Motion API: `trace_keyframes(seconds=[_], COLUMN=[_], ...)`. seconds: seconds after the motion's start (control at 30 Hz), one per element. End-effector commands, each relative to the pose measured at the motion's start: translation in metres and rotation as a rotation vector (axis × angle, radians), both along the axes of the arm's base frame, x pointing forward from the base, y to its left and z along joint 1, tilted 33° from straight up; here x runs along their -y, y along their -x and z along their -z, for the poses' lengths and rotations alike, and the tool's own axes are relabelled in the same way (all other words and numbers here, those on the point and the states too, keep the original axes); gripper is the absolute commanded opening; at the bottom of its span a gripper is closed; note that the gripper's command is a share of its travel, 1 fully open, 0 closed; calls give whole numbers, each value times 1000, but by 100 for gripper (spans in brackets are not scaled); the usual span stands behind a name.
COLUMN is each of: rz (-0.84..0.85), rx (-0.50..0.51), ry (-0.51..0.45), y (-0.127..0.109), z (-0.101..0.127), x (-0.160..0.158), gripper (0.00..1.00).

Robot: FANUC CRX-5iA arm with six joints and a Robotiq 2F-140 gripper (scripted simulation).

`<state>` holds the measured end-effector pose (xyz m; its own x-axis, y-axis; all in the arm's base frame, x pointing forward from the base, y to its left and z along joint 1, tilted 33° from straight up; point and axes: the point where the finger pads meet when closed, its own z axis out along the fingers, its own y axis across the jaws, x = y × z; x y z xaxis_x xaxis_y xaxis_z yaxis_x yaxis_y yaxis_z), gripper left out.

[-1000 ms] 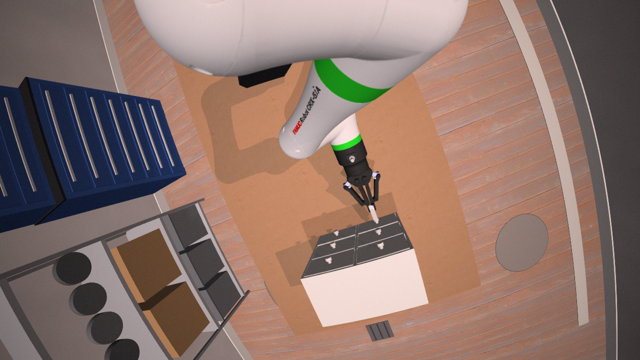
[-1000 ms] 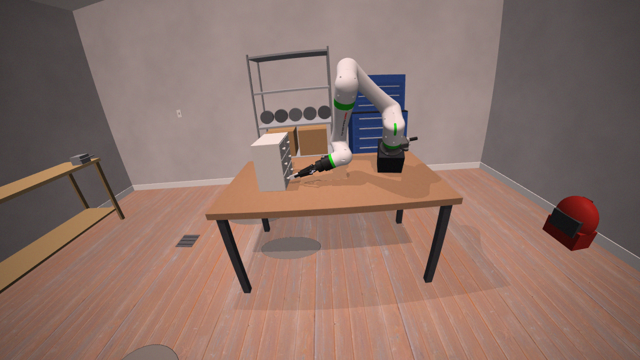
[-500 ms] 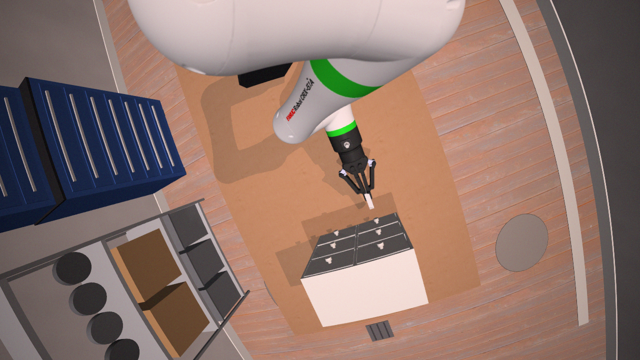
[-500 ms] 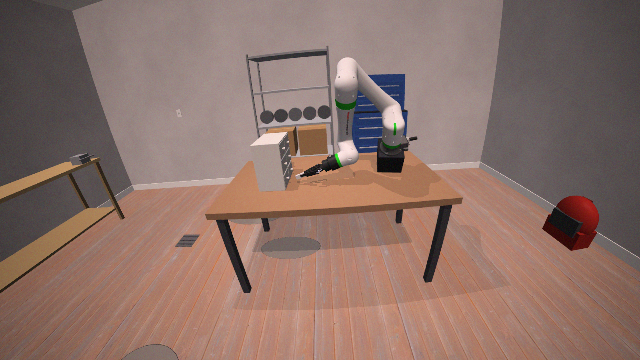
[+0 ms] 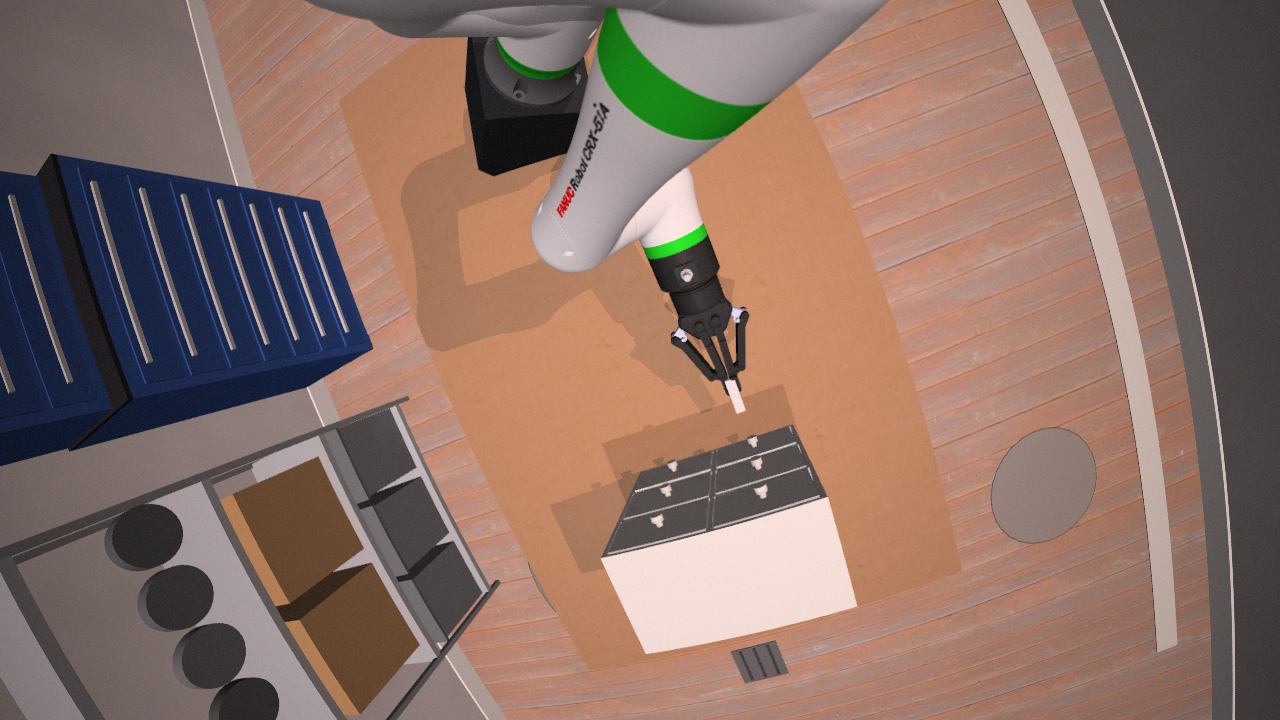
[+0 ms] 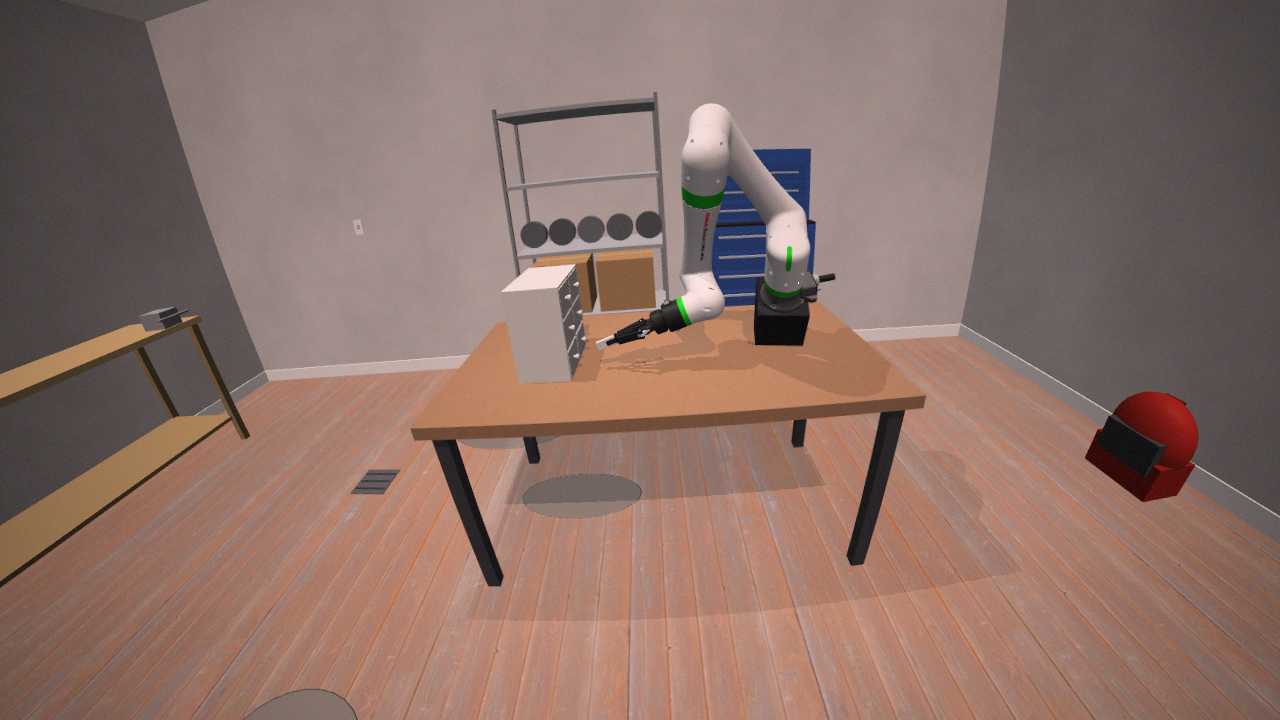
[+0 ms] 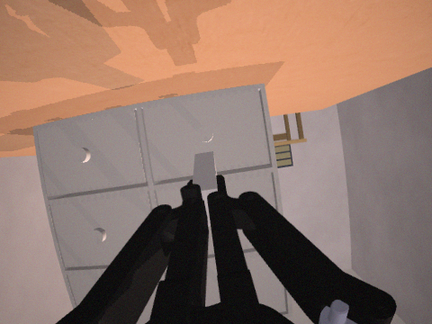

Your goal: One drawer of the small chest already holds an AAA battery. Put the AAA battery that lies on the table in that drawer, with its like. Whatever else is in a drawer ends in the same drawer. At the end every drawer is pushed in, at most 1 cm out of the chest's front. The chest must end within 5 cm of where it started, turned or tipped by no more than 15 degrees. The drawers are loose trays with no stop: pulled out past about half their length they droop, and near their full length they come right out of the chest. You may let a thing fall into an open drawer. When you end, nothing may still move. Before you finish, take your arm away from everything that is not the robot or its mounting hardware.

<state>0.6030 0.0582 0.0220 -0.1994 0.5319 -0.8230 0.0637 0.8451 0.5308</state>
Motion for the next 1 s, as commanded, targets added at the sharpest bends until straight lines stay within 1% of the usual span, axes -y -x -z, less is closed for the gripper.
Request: trace_keyframes(seconds=[0.0,0.13,0.27,0.77,0.97], rz=[-2,-2,-2,-15,-42], rx=[-4,-4,-4,-20,-62], ry=[0,0,0,-4,-7], y=[29,42,45,48,53], z=[-31,-48,-52,-55,-58], x=[18,27,29,30,31], gripper=[0,0,0,0,0])
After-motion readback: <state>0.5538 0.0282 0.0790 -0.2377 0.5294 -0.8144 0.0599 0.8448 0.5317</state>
